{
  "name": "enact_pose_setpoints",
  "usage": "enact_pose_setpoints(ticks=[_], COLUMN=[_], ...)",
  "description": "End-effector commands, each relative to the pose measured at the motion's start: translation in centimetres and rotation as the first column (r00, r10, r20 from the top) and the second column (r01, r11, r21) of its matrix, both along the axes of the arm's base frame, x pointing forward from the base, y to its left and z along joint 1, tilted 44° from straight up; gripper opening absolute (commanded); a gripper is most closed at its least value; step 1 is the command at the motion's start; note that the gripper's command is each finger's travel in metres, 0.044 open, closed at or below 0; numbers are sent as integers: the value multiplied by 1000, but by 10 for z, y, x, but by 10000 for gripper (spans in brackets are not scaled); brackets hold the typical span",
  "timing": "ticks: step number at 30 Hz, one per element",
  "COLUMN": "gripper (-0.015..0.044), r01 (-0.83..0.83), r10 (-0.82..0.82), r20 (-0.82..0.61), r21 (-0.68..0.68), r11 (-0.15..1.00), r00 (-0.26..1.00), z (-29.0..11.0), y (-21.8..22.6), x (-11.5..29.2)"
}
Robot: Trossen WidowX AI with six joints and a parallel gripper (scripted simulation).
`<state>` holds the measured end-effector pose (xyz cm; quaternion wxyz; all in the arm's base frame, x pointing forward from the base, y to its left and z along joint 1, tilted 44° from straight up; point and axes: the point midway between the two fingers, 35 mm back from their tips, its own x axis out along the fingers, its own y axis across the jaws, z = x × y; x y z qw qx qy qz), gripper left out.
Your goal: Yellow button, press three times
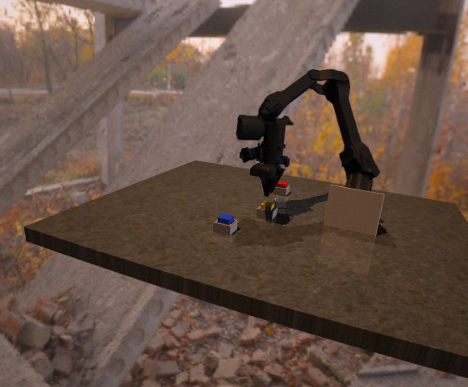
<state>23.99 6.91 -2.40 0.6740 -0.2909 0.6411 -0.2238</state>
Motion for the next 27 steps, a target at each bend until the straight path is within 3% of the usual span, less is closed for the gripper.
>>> enact_pose_setpoints(ticks=[1, 27], gripper=[20, 20], r01=[-4, -4], r10=[4, 4], r20=[-2, -1], r21=[-5, -6], r11=[1000, 1000], r00=[1000, 1000], z=[-1, -22], y=[-2, -22], x=[-1, 2])
